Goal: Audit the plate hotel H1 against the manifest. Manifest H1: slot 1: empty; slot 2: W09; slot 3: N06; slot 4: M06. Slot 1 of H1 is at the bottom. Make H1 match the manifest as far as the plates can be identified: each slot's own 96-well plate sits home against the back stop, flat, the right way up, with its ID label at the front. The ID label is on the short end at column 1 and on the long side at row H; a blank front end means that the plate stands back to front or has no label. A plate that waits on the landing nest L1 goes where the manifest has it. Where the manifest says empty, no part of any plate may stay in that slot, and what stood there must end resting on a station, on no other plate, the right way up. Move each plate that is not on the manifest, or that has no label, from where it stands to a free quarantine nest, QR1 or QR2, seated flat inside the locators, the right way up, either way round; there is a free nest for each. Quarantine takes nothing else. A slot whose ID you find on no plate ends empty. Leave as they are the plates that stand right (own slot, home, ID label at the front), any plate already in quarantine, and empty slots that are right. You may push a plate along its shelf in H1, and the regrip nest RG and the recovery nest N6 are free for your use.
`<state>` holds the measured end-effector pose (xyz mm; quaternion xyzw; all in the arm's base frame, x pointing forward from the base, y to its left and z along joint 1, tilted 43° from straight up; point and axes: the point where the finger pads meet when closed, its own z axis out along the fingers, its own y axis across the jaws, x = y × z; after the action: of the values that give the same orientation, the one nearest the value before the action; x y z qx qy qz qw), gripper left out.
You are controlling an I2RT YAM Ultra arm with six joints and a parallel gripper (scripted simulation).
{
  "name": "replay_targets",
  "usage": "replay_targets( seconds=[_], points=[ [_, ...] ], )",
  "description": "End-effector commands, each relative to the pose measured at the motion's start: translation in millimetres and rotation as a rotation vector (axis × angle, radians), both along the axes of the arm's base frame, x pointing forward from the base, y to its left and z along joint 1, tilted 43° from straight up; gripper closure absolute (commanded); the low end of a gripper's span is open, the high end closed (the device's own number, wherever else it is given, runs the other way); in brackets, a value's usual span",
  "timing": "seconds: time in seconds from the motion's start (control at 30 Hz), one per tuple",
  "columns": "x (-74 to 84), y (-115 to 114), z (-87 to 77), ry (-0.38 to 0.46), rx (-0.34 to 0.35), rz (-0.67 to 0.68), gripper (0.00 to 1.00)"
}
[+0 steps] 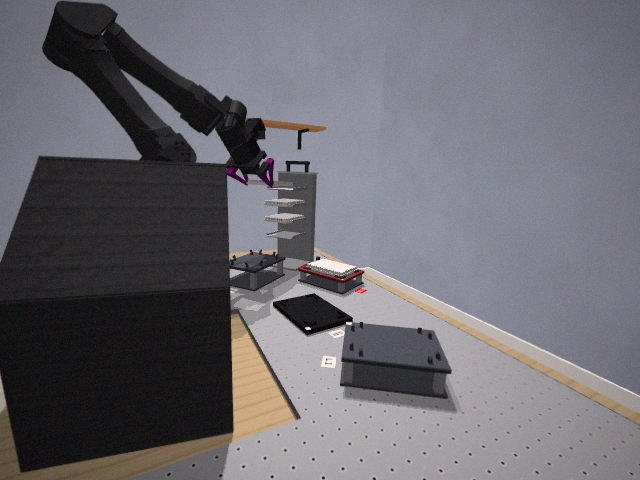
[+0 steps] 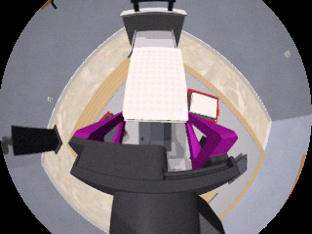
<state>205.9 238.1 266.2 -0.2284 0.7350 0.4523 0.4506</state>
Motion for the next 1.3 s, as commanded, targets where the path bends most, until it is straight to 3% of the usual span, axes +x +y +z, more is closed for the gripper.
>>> replay_targets(
  seconds=[0.0, 1.27],
  points=[
    [5.0, 2.4, 22.6, -0.047, 0.034, -0.012, 0.15],
    [7.1, 3.0, 19.8, -0.044, 0.032, -0.018, 0.15]
  ],
)
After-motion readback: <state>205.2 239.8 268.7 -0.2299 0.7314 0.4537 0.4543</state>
